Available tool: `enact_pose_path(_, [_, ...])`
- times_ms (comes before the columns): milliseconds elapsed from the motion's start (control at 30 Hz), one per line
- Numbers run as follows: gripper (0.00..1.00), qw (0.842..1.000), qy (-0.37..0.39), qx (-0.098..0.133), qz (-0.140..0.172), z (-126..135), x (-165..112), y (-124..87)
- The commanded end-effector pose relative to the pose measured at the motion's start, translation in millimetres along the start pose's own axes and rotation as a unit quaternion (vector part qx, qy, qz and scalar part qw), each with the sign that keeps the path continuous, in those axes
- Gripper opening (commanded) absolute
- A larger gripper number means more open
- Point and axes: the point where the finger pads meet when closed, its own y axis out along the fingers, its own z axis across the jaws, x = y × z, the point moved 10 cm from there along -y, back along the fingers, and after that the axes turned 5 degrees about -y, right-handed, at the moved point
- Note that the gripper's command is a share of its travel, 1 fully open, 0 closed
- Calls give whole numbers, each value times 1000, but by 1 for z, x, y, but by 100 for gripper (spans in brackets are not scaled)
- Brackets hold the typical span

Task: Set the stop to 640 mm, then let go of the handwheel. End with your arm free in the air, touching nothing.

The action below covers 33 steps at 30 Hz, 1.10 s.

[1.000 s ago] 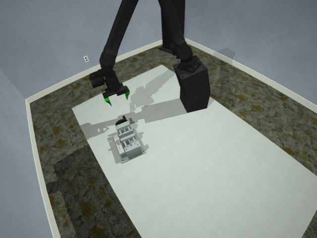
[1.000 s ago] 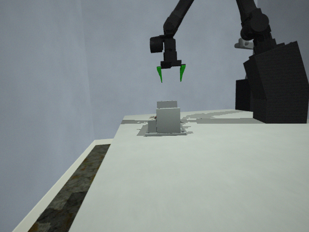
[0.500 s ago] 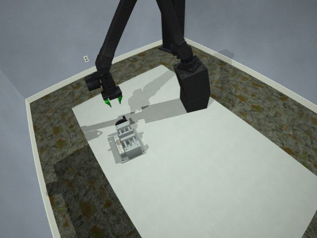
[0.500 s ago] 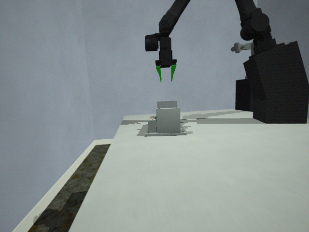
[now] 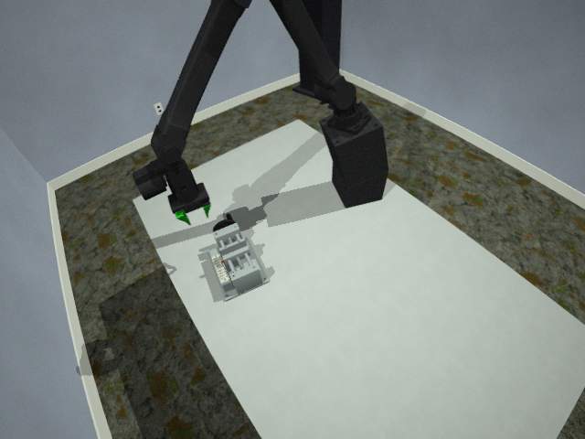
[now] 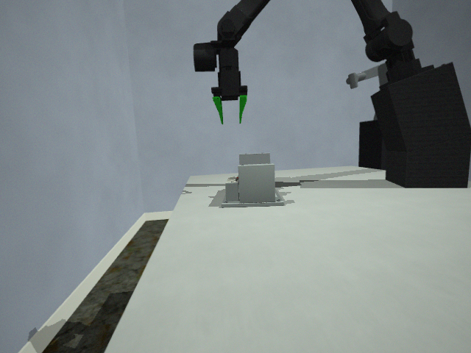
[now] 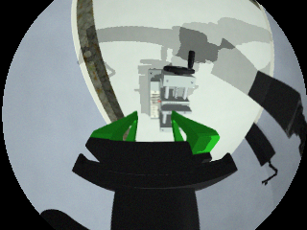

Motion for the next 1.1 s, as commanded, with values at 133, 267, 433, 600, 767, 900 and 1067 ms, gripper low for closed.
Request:
enact_pose_path(133, [53,1000,10,7,-5,7,12,47])
enact_pose_path(267, [53,1000,6,7,-3,6,5,58])
enact_pose_path(433, [53,999,9,43,-2,26,7,29])
enact_pose_path(600, [53,1000,6,0,-3,1,5,61])
enact_pose_path(767, [53,1000,6,2,-3,5,5,58])
enact_pose_path(900, [53,1000,7,12,-3,9,6,48])
enact_pose_path(1067, [53,1000,7,10,-3,8,6,50])
